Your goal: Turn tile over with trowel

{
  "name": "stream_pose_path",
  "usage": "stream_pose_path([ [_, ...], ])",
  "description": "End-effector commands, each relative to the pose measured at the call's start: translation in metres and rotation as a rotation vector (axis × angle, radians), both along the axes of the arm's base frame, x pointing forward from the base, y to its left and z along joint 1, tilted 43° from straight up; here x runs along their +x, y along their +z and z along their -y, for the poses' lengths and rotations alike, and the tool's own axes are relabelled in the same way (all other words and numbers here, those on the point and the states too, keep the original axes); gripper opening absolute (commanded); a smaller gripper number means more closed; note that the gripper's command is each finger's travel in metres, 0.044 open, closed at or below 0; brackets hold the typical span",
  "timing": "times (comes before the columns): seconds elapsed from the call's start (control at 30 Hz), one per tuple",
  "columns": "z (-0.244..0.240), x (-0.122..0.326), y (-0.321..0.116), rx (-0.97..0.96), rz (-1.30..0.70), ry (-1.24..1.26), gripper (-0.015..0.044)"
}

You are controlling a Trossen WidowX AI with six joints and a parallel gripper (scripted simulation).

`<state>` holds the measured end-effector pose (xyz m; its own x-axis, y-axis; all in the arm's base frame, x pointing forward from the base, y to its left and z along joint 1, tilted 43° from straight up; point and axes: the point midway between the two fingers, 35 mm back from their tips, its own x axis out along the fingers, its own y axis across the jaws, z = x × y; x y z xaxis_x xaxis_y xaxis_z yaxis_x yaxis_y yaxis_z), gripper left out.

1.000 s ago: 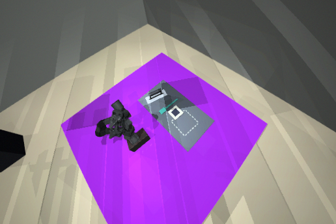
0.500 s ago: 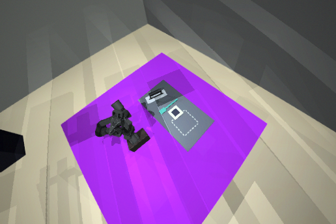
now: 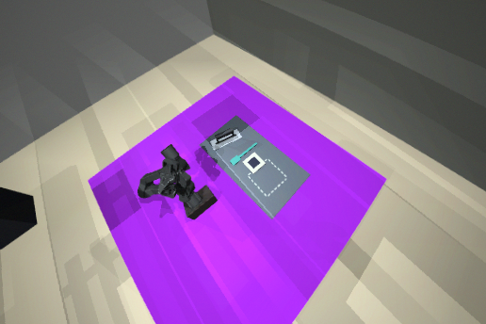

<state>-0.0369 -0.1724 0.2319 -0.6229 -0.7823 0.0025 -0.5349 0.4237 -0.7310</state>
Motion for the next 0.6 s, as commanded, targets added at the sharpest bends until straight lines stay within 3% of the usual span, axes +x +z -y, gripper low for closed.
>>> stream_pose_path([
  [0.0, 0.0000, 0.0000, 0.0000, 0.000, 0.000, 0.000, 0.0000],
  [0.1, 0.0000, 0.0000, 0.0000, 0.000, 0.000, 0.000, 0.0000],
  [0.23, 0.0000, 0.0000, 0.0000, 0.000, 0.000, 0.000, 0.0100],
  [0.57, 0.0000, 0.0000, 0.0000, 0.000, 0.000, 0.000, 0.0100],
])
